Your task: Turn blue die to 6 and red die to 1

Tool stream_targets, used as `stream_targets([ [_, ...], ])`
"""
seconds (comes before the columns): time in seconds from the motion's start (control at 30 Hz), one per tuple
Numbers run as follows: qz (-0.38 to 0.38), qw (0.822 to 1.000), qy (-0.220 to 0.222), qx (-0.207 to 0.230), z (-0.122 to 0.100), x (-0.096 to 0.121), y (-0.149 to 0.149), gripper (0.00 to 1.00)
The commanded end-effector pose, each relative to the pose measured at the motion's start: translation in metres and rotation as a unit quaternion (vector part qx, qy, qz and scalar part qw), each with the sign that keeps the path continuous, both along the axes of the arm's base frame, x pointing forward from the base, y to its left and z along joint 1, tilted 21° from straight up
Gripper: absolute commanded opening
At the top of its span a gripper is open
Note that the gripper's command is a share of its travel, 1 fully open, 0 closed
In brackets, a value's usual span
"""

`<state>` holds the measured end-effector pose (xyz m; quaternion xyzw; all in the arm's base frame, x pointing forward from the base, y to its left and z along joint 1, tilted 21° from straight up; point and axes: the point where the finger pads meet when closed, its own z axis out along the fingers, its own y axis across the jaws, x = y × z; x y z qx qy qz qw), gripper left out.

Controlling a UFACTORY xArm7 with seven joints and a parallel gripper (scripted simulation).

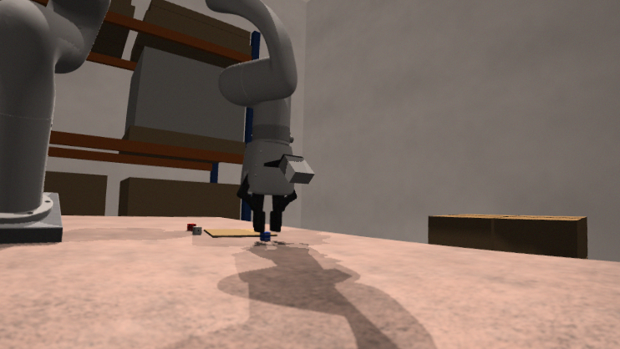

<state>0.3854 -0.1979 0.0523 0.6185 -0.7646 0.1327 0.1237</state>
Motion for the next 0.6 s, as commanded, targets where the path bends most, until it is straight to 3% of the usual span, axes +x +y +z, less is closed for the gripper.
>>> stream_targets([
  [0.0, 0.001, 1.000, -0.002, -0.001, -0.003, 0.001, -0.001, 0.31],
  [0.57, 0.001, 1.000, -0.002, -0.001, -0.013, 0.001, -0.005, 0.31],
])
